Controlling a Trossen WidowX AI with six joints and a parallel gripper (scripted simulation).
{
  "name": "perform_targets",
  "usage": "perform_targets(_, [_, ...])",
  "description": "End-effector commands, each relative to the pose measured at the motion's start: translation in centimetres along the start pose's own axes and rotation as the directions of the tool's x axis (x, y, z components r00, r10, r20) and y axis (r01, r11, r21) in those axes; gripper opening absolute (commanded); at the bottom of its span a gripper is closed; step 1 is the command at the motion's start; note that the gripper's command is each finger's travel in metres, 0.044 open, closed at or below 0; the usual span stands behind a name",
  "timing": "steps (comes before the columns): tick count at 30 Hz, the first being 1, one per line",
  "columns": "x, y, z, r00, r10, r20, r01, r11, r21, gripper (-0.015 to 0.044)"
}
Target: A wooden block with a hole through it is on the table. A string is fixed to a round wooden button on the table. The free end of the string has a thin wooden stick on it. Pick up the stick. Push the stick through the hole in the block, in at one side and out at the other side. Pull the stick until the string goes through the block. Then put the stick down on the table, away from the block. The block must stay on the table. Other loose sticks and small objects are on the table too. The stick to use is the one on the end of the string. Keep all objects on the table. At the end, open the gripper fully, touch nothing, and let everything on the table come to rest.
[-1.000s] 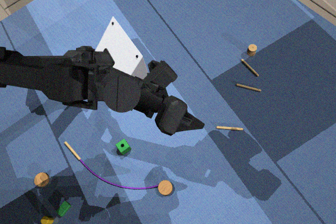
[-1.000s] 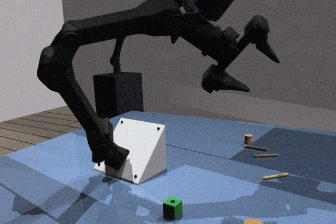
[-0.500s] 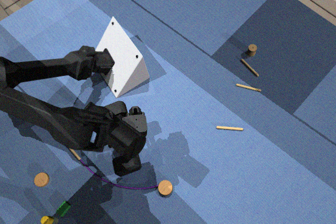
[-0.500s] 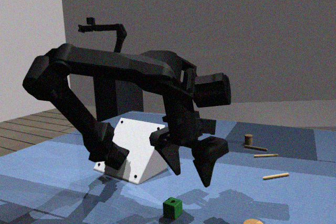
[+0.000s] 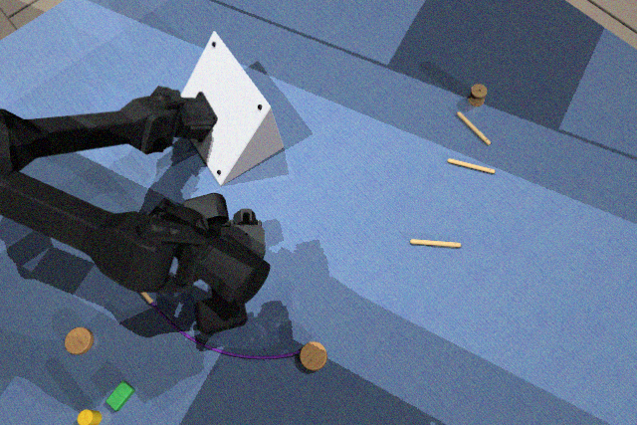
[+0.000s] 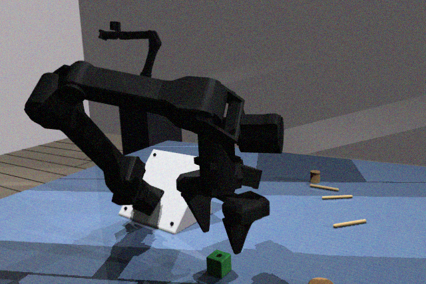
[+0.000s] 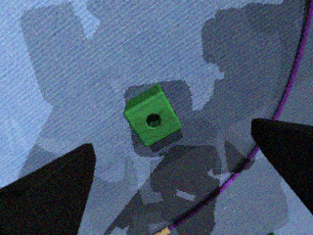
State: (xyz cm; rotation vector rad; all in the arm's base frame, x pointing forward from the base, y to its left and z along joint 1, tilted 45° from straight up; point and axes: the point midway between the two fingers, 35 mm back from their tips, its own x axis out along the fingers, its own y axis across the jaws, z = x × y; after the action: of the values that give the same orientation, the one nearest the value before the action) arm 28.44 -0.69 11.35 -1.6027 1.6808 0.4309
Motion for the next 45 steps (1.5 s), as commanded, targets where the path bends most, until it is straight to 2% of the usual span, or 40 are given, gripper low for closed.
perform_targets(1, [0.0,0.0,-0.1,1.000,0.000,-0.005,0.000,1.000,0.004,0.0440])
perform_targets(3, [0.0,0.1,-0.1,1.000,0.001,-0.005,0.000,0.998,0.066,0.0440])
perform_targets(5, [-0.1,0.1,-0.1,1.000,0.001,-0.004,0.000,0.972,0.237,0.0440])
perform_targets(9, [-0.4,0.3,0.0,1.000,0.002,-0.001,-0.001,0.814,0.581,0.0440])
perform_targets(14, [-0.7,0.4,0.0,1.000,0.003,0.000,-0.001,0.458,0.889,0.0440])
perform_targets(18, [-0.9,0.5,0.0,1.000,0.003,-0.001,0.001,0.096,0.995,0.0440])
perform_targets(20, [-1.0,0.6,0.0,1.000,0.002,-0.002,0.002,-0.094,0.996,0.0440])
perform_targets(26, [-1.3,0.7,0.0,1.000,0.002,-0.003,0.003,-0.404,0.915,0.0440])
perform_targets(33, [-1.5,0.8,0.0,1.000,0.002,-0.004,0.004,-0.712,0.702,0.0440])
perform_targets(40, [-1.7,0.8,0.0,1.000,0.001,-0.005,0.003,-0.919,0.394,0.0440])
perform_targets(45, [-1.7,0.9,0.0,1.000,0.001,-0.005,0.003,-0.926,0.378,0.0440])
